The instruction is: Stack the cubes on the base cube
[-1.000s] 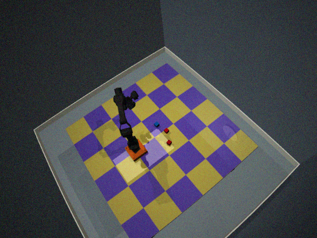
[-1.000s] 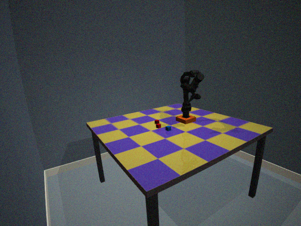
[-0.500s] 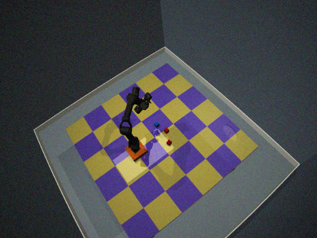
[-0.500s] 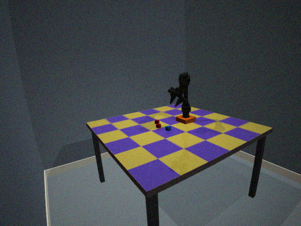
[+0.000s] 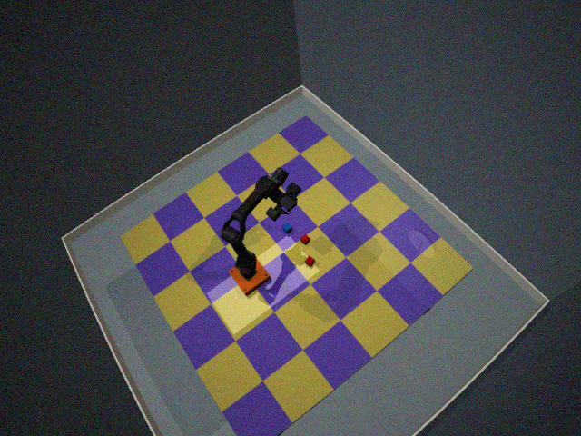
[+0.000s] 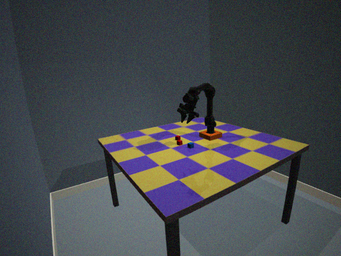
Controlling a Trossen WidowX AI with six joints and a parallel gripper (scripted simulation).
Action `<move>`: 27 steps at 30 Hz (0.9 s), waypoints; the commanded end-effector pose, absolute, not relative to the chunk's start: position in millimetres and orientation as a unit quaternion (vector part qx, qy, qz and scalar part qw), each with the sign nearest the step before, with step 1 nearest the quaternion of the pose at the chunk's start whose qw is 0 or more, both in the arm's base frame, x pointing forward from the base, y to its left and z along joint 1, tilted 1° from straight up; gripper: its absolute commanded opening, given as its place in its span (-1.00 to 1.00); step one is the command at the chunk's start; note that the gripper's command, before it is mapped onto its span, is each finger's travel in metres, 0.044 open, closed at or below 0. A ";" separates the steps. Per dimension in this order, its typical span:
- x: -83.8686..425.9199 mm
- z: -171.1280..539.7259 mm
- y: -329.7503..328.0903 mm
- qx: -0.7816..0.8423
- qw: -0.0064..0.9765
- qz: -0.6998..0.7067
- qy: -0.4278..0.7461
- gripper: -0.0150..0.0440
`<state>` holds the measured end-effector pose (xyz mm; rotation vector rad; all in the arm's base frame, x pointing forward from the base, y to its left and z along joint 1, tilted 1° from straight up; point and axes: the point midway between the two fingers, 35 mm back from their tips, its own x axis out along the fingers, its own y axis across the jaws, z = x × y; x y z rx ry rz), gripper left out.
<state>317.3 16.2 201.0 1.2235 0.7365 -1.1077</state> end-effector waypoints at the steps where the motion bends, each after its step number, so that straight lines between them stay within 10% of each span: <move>1: 314.0 187.9 -6.6 0.509 0.612 -0.494 0.350 0.41; 27: 248.6 130.7 -164.2 0.469 0.548 -0.465 0.514 0.41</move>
